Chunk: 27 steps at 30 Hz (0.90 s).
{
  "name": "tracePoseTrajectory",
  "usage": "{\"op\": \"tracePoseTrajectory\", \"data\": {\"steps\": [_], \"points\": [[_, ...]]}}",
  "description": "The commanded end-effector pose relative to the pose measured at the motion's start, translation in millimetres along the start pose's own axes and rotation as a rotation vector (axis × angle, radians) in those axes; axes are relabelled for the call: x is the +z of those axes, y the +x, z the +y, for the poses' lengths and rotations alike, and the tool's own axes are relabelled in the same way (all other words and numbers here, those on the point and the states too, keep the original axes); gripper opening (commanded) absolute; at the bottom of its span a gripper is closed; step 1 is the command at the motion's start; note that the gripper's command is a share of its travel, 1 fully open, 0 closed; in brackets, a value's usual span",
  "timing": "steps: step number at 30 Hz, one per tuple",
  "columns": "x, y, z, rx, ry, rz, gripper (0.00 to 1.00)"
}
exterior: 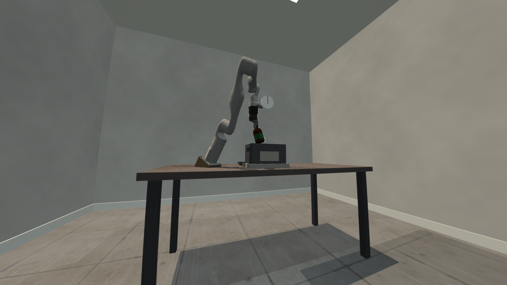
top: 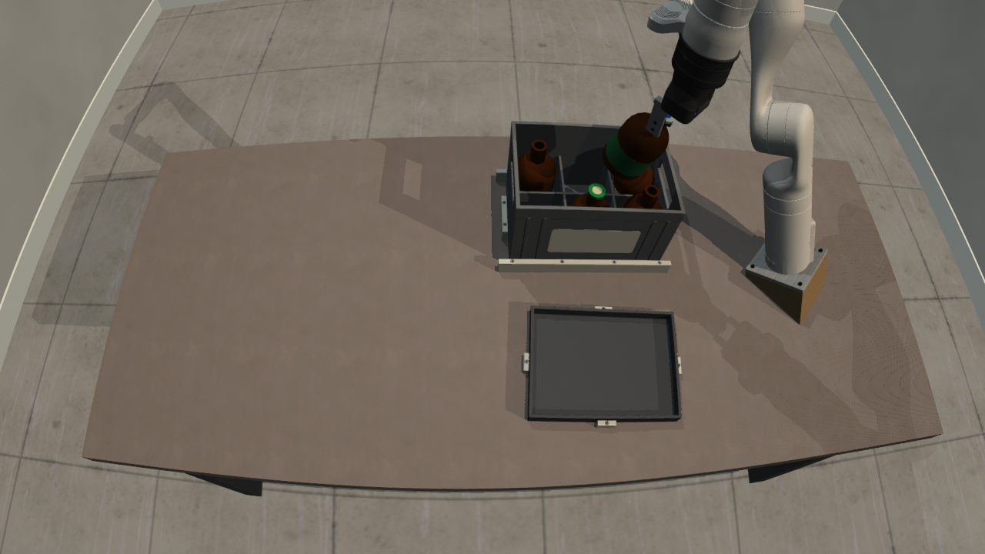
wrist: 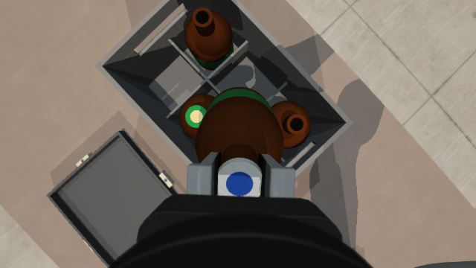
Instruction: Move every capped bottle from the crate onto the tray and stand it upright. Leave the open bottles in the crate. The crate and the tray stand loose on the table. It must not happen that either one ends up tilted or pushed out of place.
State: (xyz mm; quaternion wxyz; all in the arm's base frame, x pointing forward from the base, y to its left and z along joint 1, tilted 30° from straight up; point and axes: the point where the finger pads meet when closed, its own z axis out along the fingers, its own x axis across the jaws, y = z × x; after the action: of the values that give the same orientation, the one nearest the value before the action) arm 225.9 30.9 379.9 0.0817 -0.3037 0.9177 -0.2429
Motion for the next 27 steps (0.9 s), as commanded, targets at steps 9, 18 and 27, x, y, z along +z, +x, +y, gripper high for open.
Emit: {"op": "tracePoseTrajectory", "data": {"steps": [9, 18, 27], "points": [[0.5, -10.2, 13.8, -0.006, 0.001, 0.002, 0.0], [1.5, -22.5, 26.9, -0.009, 0.002, 0.005, 0.0], [1.1, -30.9, 35.7, -0.006, 0.001, 0.001, 0.0]]}}
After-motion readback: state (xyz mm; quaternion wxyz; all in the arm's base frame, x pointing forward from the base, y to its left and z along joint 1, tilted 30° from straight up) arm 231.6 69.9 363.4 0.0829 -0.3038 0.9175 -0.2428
